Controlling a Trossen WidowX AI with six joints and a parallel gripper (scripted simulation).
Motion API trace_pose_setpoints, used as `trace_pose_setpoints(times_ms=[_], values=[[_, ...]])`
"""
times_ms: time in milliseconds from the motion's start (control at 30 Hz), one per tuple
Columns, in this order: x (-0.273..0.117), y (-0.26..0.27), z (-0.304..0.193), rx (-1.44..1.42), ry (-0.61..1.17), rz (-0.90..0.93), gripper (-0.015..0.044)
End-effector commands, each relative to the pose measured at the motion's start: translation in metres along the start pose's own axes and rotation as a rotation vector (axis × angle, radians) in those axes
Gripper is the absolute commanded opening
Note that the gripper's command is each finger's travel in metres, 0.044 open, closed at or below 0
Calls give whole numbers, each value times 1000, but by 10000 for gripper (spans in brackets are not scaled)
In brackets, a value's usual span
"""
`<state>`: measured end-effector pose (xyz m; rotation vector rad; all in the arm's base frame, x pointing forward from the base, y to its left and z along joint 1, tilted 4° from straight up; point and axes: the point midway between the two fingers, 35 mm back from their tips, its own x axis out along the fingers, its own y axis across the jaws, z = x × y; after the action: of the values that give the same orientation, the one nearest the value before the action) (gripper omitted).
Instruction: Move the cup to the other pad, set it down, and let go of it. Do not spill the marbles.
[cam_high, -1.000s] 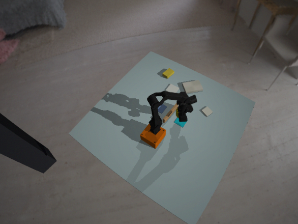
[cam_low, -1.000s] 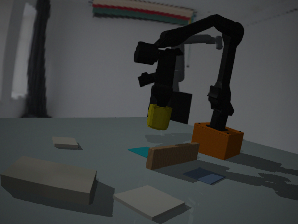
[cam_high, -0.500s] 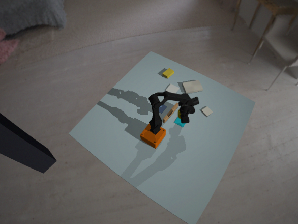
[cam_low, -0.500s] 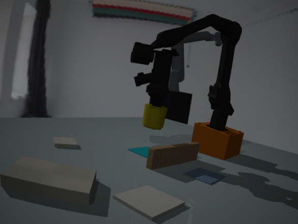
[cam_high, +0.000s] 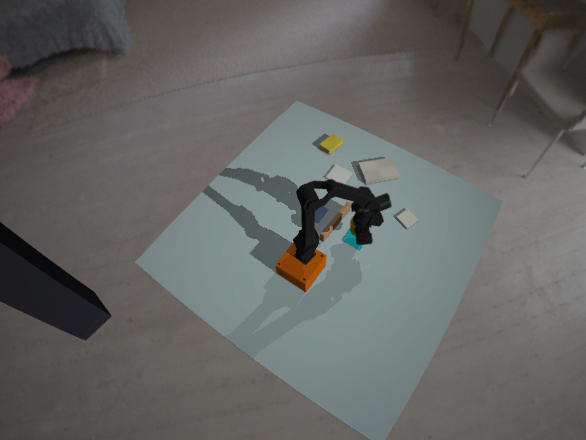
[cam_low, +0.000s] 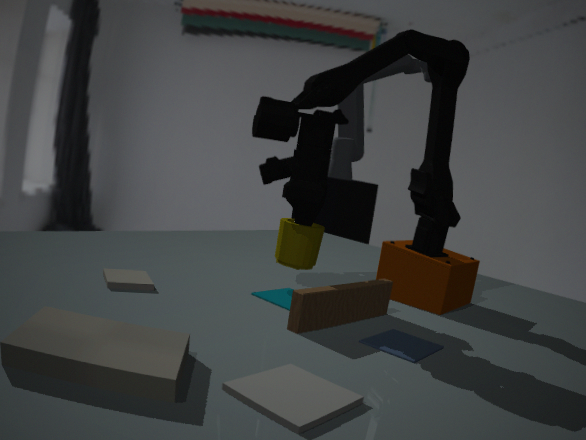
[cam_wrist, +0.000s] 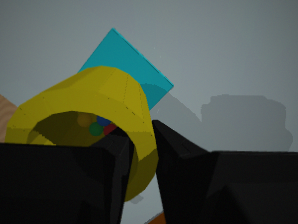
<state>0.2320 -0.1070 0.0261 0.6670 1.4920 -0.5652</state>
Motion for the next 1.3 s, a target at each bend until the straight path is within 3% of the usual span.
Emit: trace_pose_setpoints(times_ms=[0,867,1267], values=[[10,-2,-3,2,10,-9,0],[53,-4,-5,2,11,-9,0],[50,-3,-2,-2,4,-2,0]])
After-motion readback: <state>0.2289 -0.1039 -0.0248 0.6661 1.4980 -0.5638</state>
